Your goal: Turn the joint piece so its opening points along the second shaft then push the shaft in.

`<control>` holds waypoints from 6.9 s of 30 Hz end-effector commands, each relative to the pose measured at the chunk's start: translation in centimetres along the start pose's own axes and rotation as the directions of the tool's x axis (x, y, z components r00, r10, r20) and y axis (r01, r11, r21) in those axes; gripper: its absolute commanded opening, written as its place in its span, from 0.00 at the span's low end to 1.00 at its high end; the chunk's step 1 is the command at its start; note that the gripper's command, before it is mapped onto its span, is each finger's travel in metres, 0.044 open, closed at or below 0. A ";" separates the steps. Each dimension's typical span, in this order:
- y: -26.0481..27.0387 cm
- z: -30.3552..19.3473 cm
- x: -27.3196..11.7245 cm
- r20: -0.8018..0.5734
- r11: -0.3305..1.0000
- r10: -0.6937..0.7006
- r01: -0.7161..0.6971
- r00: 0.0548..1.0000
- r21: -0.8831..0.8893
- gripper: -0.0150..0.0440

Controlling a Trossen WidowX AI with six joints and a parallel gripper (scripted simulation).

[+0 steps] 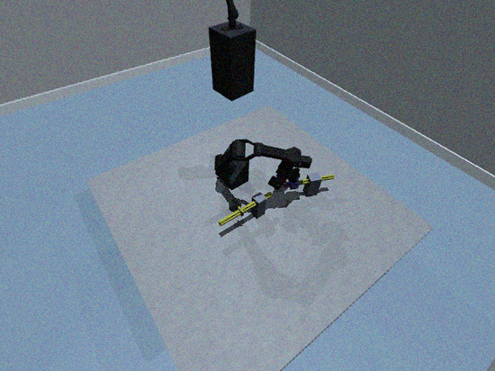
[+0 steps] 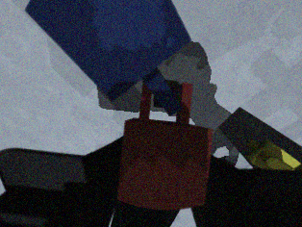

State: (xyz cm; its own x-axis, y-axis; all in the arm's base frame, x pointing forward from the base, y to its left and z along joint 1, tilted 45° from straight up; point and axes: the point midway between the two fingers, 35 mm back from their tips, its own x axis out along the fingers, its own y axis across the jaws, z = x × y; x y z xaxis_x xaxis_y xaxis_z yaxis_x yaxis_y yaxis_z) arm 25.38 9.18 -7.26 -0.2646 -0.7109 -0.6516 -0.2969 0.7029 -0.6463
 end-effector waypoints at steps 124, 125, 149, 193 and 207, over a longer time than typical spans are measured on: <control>-4.3 2.6 1.8 0.325 0.472 0.217 0.192 0.920 -0.860 0.25; -4.3 2.6 1.8 0.325 0.472 0.217 0.192 0.920 -0.860 0.25; -4.3 2.6 1.8 0.325 0.472 0.217 0.192 0.920 -0.860 0.25; -4.3 2.6 1.8 0.325 0.470 0.218 0.193 0.920 -0.861 0.25; -4.3 2.6 1.8 0.325 0.470 0.218 0.193 0.920 -0.861 0.25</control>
State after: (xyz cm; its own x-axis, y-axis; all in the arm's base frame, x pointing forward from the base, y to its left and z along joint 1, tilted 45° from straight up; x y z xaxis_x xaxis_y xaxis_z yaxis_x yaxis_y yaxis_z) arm 28.51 5.00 -6.68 -0.0101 -0.4950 -0.8688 -0.9804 0.1759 -0.0888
